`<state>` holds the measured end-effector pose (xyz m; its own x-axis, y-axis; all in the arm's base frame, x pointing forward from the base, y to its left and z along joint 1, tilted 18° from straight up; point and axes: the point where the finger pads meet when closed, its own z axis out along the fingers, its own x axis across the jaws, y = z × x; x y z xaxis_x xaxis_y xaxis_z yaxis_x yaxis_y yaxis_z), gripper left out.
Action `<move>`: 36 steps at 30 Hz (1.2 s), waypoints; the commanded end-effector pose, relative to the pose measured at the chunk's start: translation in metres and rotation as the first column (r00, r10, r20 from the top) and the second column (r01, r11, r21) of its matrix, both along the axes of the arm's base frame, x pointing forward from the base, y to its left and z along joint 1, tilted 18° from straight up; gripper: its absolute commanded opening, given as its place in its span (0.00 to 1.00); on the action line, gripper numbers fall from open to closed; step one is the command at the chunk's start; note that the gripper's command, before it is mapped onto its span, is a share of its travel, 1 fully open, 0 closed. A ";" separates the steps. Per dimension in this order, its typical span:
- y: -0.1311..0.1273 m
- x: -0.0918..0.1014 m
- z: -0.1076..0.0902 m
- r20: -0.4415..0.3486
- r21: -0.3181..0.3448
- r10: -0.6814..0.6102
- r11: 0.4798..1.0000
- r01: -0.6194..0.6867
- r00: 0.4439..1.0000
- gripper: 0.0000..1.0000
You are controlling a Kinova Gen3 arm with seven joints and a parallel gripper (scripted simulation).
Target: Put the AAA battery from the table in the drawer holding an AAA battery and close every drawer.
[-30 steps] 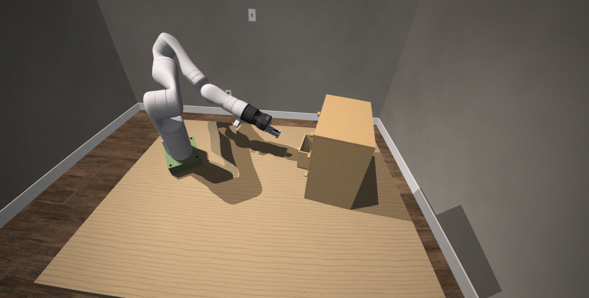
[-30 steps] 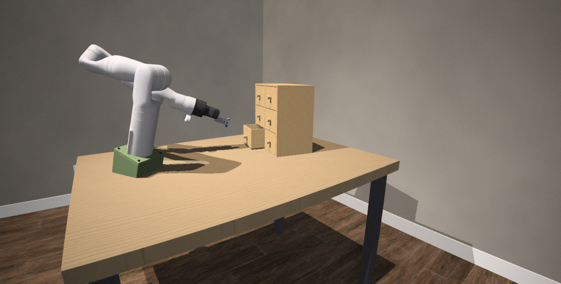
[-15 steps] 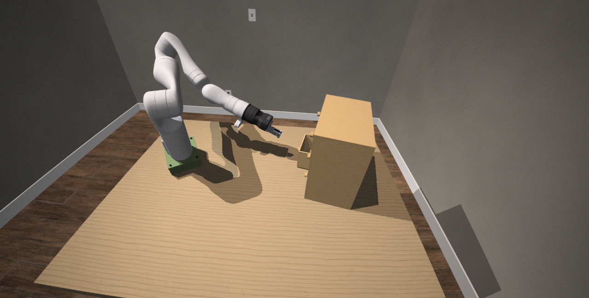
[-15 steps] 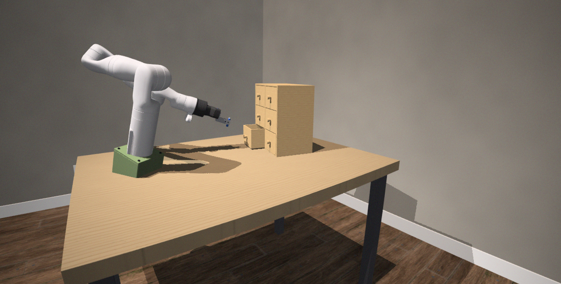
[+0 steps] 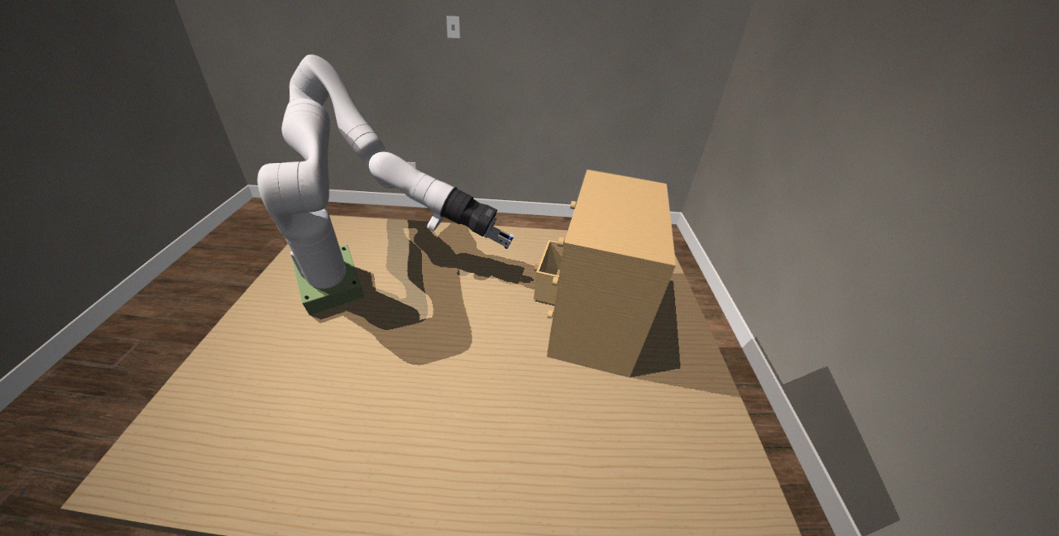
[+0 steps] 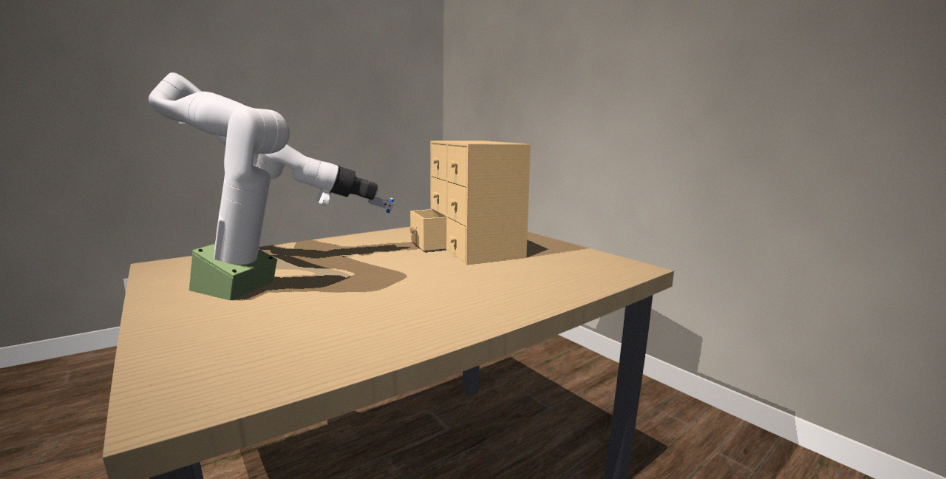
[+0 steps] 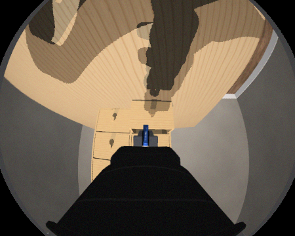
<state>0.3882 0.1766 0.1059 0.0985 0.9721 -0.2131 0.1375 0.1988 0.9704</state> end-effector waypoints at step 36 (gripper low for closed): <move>-0.009 0.076 0.017 -0.001 0.005 -0.013 1.000 0.013 1.000 0.24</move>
